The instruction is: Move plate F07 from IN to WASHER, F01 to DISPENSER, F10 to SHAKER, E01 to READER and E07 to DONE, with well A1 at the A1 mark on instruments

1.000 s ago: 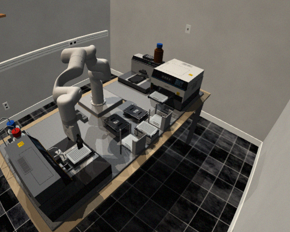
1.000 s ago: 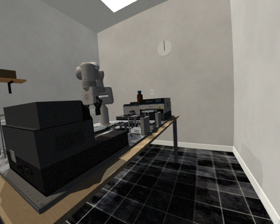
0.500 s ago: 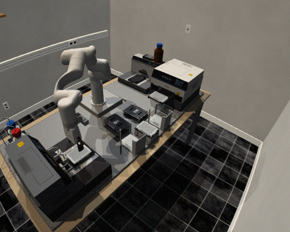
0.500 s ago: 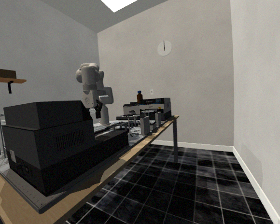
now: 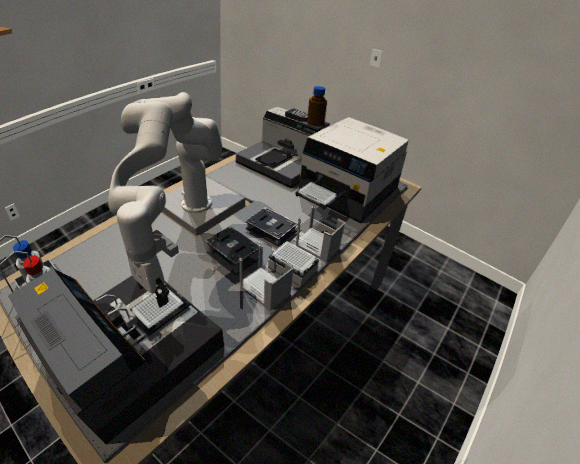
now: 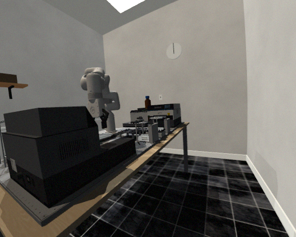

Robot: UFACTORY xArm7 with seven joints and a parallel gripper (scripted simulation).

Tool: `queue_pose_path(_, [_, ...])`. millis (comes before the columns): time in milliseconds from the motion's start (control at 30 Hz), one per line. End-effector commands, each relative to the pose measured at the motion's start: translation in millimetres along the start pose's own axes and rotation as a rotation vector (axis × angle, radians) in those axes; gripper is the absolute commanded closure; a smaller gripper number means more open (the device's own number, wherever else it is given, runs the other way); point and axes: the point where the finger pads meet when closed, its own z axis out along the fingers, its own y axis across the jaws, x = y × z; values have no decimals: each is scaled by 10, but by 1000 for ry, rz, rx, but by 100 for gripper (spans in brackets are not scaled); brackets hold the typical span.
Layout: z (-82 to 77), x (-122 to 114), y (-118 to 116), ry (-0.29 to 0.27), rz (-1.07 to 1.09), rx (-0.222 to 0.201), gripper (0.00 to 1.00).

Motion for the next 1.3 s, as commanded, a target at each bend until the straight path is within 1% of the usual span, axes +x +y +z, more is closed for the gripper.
queue_pose_path(0, [24, -10, 9, -4, 0, -3, 0])
queue_pose_path(333, [144, -11, 9, -4, 0, -3, 0])
queue_pose_path(1033, [148, -10, 9, -4, 0, -3, 0])
queue_pose_path(1267, [214, -11, 9, -4, 0, -3, 0])
